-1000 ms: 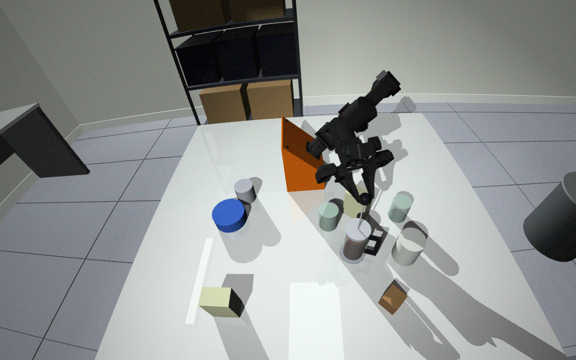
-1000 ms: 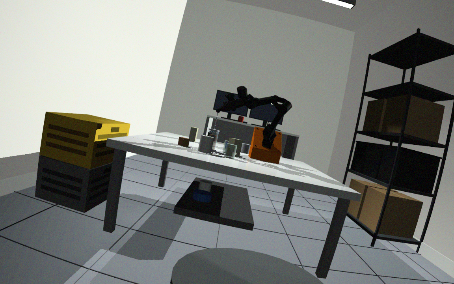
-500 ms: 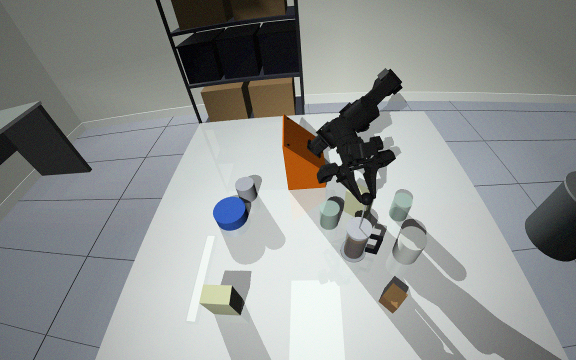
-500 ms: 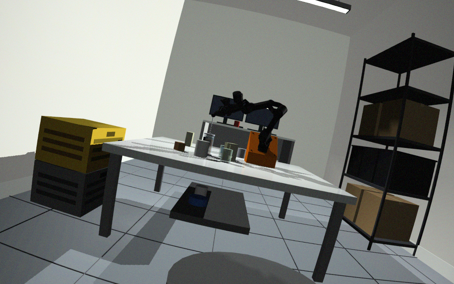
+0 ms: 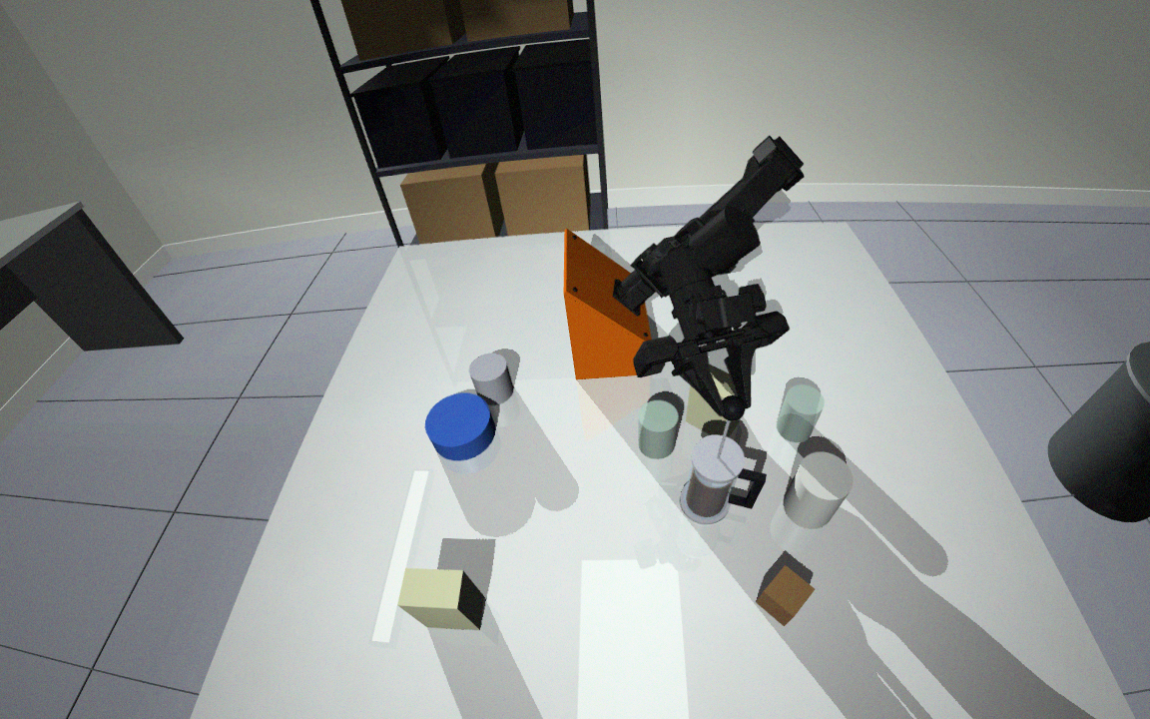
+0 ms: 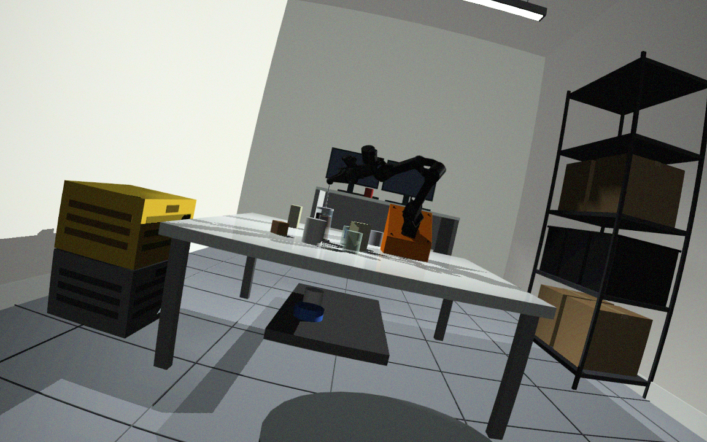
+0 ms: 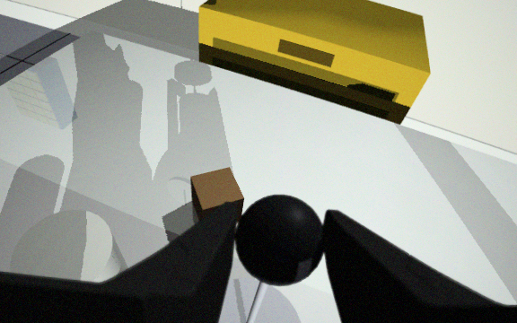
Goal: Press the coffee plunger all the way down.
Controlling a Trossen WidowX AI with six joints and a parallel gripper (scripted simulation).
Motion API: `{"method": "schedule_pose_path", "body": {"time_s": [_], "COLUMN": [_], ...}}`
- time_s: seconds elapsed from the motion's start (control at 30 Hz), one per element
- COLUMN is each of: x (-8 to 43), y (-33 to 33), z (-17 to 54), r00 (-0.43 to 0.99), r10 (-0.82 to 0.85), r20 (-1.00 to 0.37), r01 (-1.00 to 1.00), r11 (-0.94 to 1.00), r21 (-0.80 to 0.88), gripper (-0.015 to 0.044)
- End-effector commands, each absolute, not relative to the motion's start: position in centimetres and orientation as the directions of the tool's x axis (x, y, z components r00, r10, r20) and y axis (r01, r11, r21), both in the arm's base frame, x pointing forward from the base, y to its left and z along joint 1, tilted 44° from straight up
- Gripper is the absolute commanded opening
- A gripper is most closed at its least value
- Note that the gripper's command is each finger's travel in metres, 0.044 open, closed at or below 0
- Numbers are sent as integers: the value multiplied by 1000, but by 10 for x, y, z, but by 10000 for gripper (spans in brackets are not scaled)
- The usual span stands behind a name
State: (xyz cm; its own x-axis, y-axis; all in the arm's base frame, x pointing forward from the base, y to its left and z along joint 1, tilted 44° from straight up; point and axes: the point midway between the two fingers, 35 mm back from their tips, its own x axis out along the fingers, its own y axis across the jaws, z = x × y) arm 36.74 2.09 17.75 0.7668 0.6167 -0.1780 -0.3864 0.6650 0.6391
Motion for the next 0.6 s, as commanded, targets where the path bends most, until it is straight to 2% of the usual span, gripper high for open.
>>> {"method": "schedule_pose_path", "body": {"time_s": [0.0,0.57], "x": [362,363], "y": [36,56], "z": [156,136], "r00": [739,740], "r10": [641,641], "r20": [-208,-206], "r01": [-372,-372], "r11": [645,645], "r21": [667,668], "gripper": [118,118]}}
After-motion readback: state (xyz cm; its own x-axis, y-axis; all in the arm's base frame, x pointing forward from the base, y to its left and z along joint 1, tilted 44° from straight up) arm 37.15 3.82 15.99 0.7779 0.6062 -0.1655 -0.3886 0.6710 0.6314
